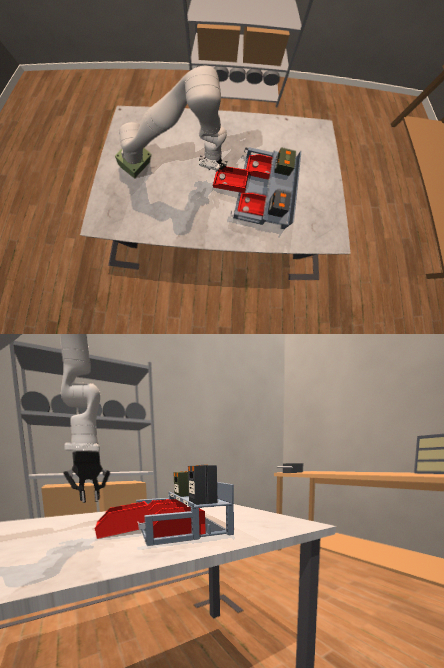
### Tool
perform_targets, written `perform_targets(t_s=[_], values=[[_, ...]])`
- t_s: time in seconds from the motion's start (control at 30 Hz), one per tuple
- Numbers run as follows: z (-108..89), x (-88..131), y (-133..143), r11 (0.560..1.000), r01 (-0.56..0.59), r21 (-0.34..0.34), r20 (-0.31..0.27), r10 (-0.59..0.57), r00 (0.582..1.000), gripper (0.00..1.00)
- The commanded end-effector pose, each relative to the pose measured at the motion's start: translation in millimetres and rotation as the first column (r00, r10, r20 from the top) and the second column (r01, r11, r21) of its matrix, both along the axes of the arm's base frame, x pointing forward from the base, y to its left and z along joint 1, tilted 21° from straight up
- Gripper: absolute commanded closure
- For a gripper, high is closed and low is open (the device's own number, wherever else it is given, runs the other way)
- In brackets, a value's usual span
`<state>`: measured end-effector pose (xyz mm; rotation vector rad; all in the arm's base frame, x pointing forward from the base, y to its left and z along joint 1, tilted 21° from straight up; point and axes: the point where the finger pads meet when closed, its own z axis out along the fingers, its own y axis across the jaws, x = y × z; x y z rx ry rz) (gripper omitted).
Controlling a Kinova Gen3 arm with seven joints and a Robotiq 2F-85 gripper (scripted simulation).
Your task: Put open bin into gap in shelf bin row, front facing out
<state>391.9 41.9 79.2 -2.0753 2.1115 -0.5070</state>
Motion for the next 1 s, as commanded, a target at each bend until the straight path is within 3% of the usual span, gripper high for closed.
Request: perform_targets(t_s=[0.0,0.97], values=[[2.2,3.6,-0.6,1.000,0.004,-0.001,0.002,-0.004,1.000,0.61],[5.8,9.5,-2.0,1.000,0.001,0.000,0.001,-0.001,1.000,0.61]])
